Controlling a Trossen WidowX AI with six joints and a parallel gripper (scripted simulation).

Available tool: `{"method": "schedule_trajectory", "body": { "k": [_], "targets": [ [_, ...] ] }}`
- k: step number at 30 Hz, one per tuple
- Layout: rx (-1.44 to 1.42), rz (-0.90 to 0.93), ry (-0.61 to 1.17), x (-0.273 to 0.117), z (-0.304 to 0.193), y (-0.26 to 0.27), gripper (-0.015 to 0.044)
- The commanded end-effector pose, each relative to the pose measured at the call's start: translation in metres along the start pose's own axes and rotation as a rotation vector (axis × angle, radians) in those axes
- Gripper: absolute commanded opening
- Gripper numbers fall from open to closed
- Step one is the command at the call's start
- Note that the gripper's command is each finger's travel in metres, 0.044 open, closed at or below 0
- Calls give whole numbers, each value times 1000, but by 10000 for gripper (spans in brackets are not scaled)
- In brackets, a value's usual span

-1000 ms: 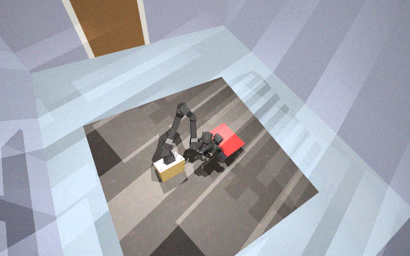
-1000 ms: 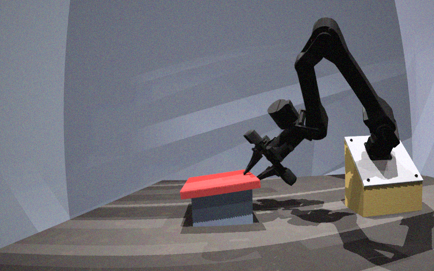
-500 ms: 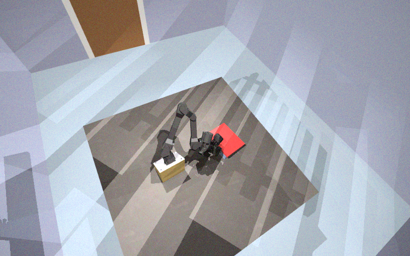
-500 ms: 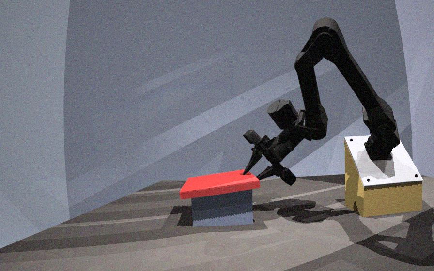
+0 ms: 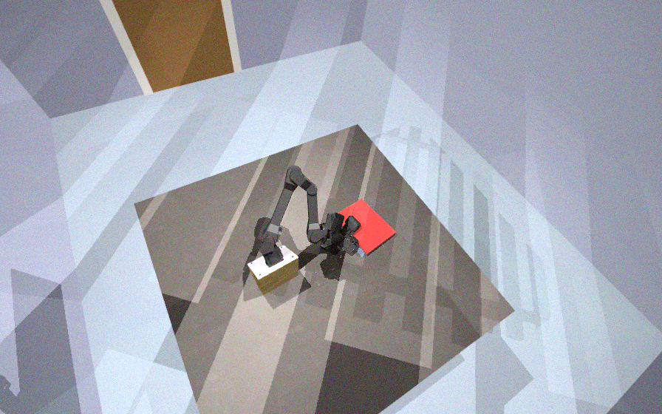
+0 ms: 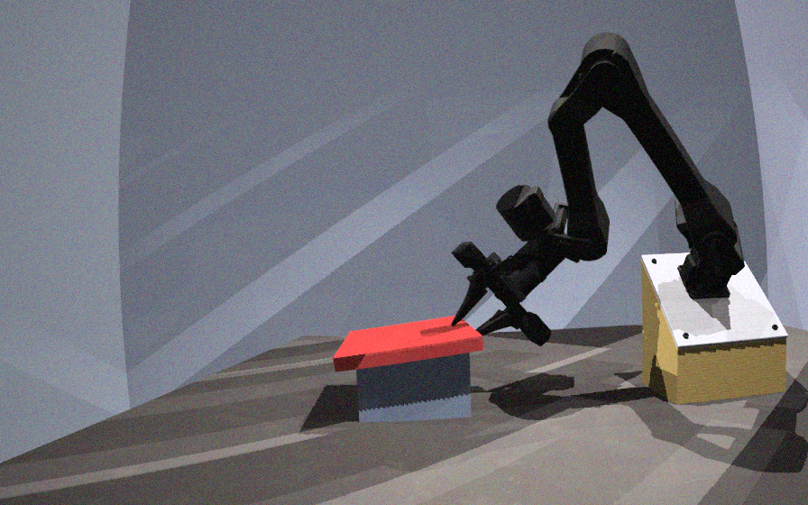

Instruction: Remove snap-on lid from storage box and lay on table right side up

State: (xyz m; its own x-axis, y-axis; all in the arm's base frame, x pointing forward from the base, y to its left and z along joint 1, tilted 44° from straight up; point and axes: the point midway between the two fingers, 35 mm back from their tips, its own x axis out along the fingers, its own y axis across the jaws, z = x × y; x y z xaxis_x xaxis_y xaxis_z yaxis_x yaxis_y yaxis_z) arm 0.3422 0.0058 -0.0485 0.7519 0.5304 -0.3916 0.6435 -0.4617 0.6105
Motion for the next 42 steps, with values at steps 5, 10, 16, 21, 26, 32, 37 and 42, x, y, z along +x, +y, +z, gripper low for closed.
{"method": "schedule_trajectory", "body": {
  "k": [5,10,16,21,26,32,37,42],
  "targets": [
    [4,0,-1,1,0,1,0],
    [4,0,-1,1,0,1,0],
    [1,1,-1,1,0,1,0],
    [2,2,-2,-3,0,6,0],
    [2,3,-3,-7,0,12,0],
    [1,3,-3,-11,0,19,0],
    [1,3,-3,-14,0,25,0],
    [1,3,-3,-16,0,32,0]
  ]
}}
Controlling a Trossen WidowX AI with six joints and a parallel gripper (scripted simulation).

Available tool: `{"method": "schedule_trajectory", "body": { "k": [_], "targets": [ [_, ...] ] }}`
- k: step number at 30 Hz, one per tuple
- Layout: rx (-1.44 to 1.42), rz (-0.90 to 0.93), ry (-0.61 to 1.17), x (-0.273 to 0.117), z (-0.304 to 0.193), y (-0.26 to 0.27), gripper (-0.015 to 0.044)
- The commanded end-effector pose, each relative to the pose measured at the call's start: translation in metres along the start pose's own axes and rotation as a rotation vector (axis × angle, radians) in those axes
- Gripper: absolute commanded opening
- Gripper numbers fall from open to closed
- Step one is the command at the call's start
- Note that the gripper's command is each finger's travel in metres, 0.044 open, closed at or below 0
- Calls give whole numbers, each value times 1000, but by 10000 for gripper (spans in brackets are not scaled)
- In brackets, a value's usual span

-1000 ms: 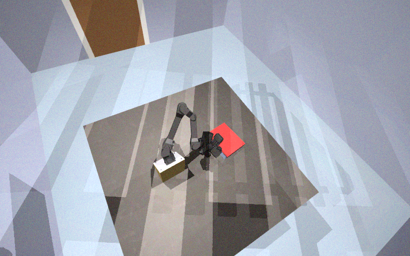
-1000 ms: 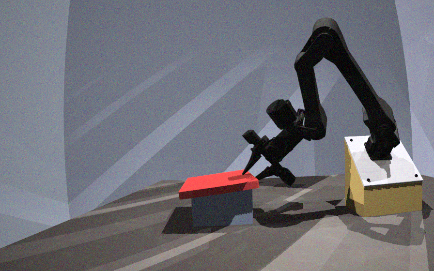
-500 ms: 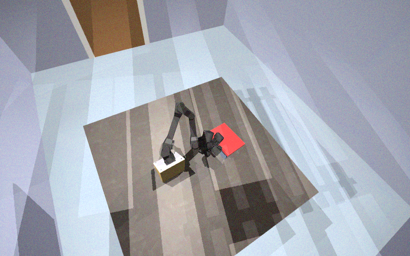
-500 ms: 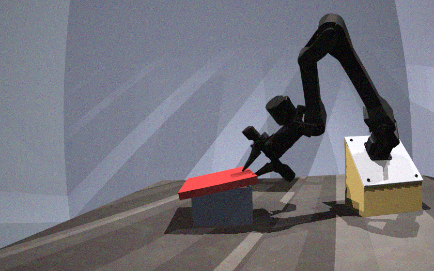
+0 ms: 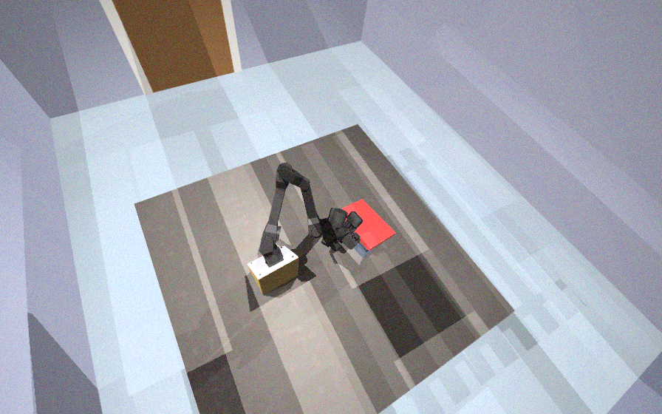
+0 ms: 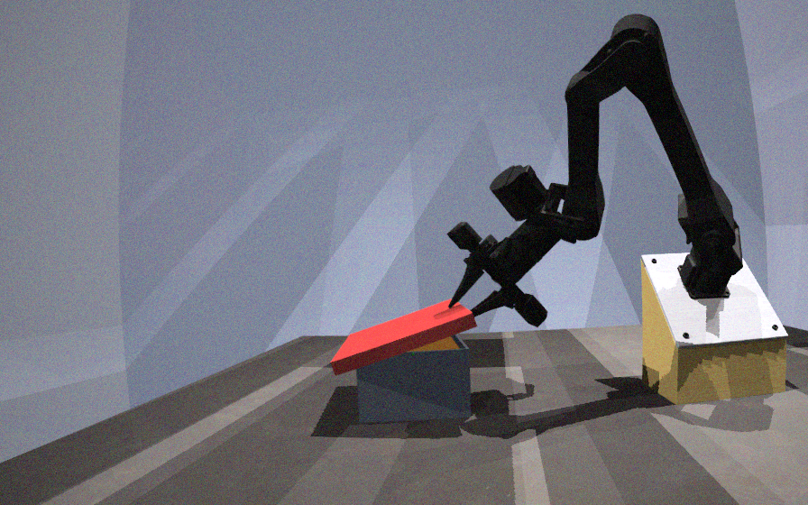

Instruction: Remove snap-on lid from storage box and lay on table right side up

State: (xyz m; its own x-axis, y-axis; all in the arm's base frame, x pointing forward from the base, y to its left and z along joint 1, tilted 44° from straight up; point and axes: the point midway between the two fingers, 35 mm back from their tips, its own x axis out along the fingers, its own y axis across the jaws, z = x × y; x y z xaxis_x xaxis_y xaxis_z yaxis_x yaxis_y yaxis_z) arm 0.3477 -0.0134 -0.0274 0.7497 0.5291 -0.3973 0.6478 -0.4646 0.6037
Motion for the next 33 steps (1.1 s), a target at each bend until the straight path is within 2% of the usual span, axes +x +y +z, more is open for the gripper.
{"method": "schedule_trajectory", "body": {
  "k": [1,33],
  "targets": [
    [-7,7,2,-2,0,8,0],
    [-8,8,1,-11,0,56,0]
  ]
}}
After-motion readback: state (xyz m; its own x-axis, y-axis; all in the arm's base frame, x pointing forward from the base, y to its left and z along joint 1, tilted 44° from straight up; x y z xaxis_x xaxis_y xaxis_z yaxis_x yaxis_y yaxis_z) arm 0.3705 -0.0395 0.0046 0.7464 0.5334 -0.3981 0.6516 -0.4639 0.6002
